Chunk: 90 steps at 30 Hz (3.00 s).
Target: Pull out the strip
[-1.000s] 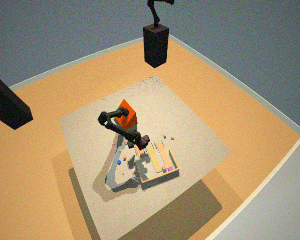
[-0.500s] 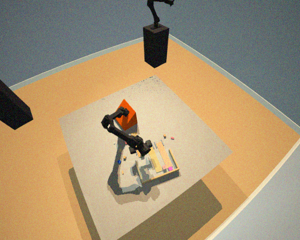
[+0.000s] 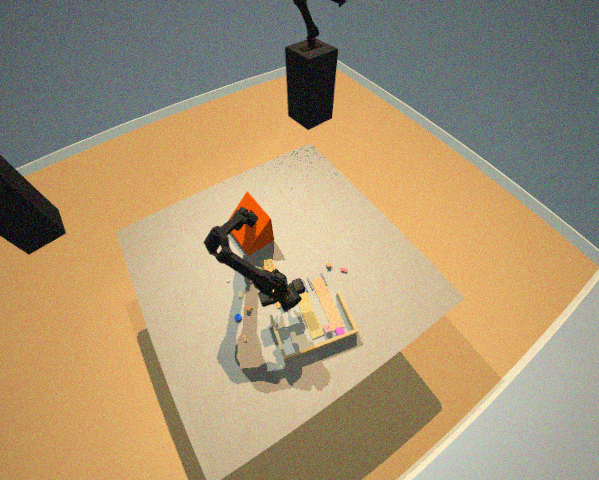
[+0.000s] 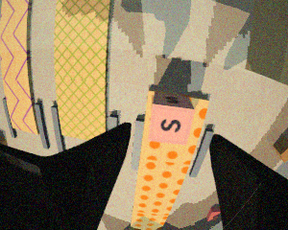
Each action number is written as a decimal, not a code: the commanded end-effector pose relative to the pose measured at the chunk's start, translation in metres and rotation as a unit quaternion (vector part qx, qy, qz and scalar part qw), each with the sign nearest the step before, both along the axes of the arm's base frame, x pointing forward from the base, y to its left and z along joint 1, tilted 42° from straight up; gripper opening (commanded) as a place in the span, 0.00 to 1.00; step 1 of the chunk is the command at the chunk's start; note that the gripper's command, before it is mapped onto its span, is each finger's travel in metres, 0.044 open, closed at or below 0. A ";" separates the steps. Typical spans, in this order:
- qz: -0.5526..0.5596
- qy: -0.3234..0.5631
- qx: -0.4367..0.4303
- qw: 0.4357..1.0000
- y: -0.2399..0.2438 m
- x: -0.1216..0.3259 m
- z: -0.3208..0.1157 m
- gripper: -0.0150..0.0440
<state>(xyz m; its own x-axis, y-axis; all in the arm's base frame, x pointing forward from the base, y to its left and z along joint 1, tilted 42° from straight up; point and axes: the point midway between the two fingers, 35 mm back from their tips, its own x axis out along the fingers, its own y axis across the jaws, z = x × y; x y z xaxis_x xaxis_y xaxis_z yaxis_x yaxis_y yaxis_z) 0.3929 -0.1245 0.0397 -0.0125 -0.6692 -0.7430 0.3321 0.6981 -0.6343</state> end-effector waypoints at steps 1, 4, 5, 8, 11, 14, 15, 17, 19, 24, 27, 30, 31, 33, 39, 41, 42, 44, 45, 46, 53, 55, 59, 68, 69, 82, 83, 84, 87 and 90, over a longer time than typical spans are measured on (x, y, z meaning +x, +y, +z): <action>0.002 0.005 -0.001 1.000 -0.004 -0.001 -0.006 0.68; 0.002 0.005 -0.001 1.000 -0.007 -0.001 -0.010 0.68; 0.002 0.005 -0.001 1.000 -0.009 -0.001 -0.011 0.68; 0.002 0.005 -0.001 1.000 -0.012 -0.001 -0.015 0.68; 0.002 0.005 -0.001 1.000 -0.015 -0.002 -0.018 0.68; 0.002 0.005 -0.002 1.000 -0.019 -0.002 -0.022 0.68; 0.002 0.005 -0.002 1.000 -0.020 -0.002 -0.023 0.68; 0.002 0.005 -0.002 1.000 -0.022 -0.002 -0.025 0.68; 0.002 0.005 -0.002 1.000 -0.024 -0.003 -0.028 0.68; 0.002 0.005 -0.002 1.000 -0.028 -0.003 -0.032 0.68; -0.001 0.001 -0.002 1.000 -0.028 -0.002 -0.029 0.63; -0.001 0.001 -0.002 1.000 -0.028 -0.002 -0.029 0.50; -0.001 0.001 -0.002 1.000 -0.028 -0.002 -0.029 0.49; -0.001 0.001 -0.002 1.000 -0.028 -0.002 -0.029 0.47; -0.001 0.001 -0.002 1.000 -0.028 -0.002 -0.029 0.33; -0.001 0.001 -0.002 1.000 -0.025 -0.004 -0.028 0.25; -0.001 0.001 -0.002 1.000 -0.023 -0.007 -0.027 0.25; 0.000 0.002 -0.001 1.000 -0.016 -0.015 -0.024 0.25; 0.000 0.002 -0.001 1.000 -0.012 -0.019 -0.022 0.25; 0.000 0.003 -0.001 1.000 -0.009 -0.023 -0.021 0.25; 0.002 0.006 -0.001 1.000 0.012 -0.052 -0.012 0.25; 0.002 0.006 -0.001 1.000 0.015 -0.058 -0.010 0.25; 0.002 0.006 -0.001 1.000 0.016 -0.061 -0.010 0.25; 0.002 0.007 -0.001 1.000 0.024 -0.094 -0.017 0.25; 0.002 0.008 -0.001 1.000 0.025 -0.098 -0.018 0.25; 0.002 0.008 0.000 1.000 0.051 -0.103 0.008 0.25; 0.002 0.008 0.000 1.000 0.051 -0.103 0.008 0.25; 0.002 0.008 0.000 1.000 0.051 -0.103 0.008 0.25; 0.002 0.008 0.000 1.000 0.051 -0.103 0.008 0.25; 0.002 0.008 0.000 1.000 0.051 -0.103 0.008 0.25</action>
<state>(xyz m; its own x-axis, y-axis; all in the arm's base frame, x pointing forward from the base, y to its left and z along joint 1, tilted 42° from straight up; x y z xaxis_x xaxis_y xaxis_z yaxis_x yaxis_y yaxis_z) 0.2893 -0.0747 0.0464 -0.0236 -0.6718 -0.7403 0.3129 0.6984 -0.6437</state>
